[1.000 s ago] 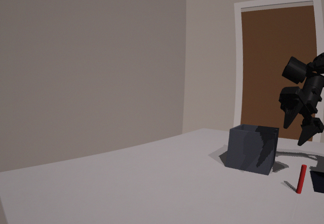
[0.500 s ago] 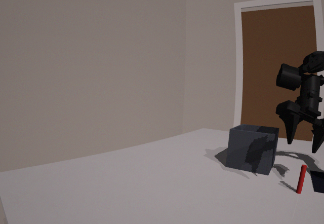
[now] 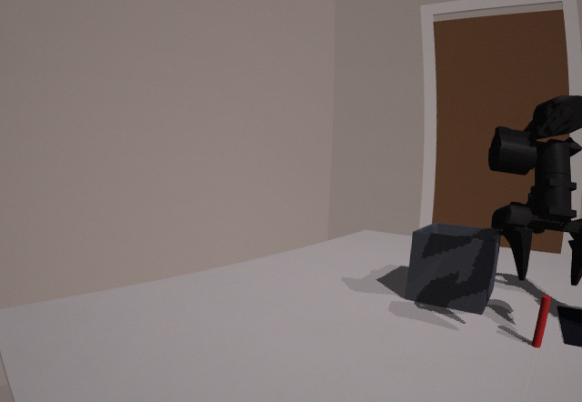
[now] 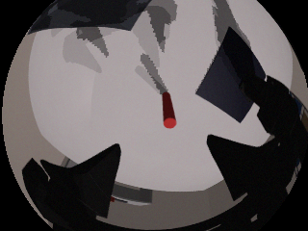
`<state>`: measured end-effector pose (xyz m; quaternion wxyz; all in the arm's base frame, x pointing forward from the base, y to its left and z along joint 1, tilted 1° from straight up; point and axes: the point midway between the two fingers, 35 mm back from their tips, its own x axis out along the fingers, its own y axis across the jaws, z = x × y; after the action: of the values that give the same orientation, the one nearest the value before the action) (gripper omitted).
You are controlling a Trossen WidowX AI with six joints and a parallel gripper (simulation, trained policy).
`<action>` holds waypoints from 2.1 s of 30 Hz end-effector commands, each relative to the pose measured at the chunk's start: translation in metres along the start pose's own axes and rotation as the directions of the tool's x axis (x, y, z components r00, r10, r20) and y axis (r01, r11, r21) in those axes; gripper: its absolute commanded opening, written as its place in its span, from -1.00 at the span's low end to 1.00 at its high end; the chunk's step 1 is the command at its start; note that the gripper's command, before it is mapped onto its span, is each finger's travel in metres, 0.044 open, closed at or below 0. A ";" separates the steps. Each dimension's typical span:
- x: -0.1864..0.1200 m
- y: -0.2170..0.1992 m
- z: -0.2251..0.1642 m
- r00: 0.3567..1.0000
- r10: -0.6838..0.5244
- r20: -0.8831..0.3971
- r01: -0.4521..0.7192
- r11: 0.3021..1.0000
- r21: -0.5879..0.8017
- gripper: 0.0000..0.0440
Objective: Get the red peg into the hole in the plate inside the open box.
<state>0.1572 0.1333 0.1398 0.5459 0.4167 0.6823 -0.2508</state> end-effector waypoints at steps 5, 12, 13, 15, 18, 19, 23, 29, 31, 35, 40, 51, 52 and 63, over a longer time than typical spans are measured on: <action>0.024 -0.010 0.005 0.997 -0.076 0.008 0.075 0.993 0.088 1.00; 0.043 -0.017 0.010 0.994 -0.112 0.004 0.110 0.983 0.149 1.00; 0.045 -0.018 0.010 0.993 -0.116 0.004 0.114 0.981 0.156 1.00; 0.050 -0.019 0.012 0.993 -0.122 0.006 0.119 0.978 0.169 1.00; 0.057 -0.020 0.014 0.992 -0.129 0.009 0.125 0.975 0.185 0.97; 0.059 -0.021 0.014 0.991 -0.131 0.011 0.126 0.974 0.189 0.93; 0.066 -0.018 0.016 0.992 -0.126 0.018 0.120 0.973 0.195 0.59; 0.071 -0.014 0.020 0.992 -0.125 0.027 0.117 0.973 0.198 -0.11; 0.072 -0.013 0.020 0.992 -0.125 0.027 0.117 0.974 0.194 -0.34; 0.072 -0.009 0.019 0.993 -0.117 0.024 0.111 0.978 0.175 -0.78; 0.065 0.000 0.015 0.997 -0.081 0.007 0.079 0.985 0.154 -1.00; 0.029 0.025 0.000 0.995 0.085 -0.051 -0.080 0.992 0.102 -1.00; 0.025 0.026 0.000 0.994 0.099 -0.052 -0.094 0.991 0.096 -1.00; -0.032 0.039 0.004 0.971 0.240 -0.009 -0.240 0.970 0.033 -1.00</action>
<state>0.1891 0.1472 0.1558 0.5447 0.4996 0.6414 -0.2056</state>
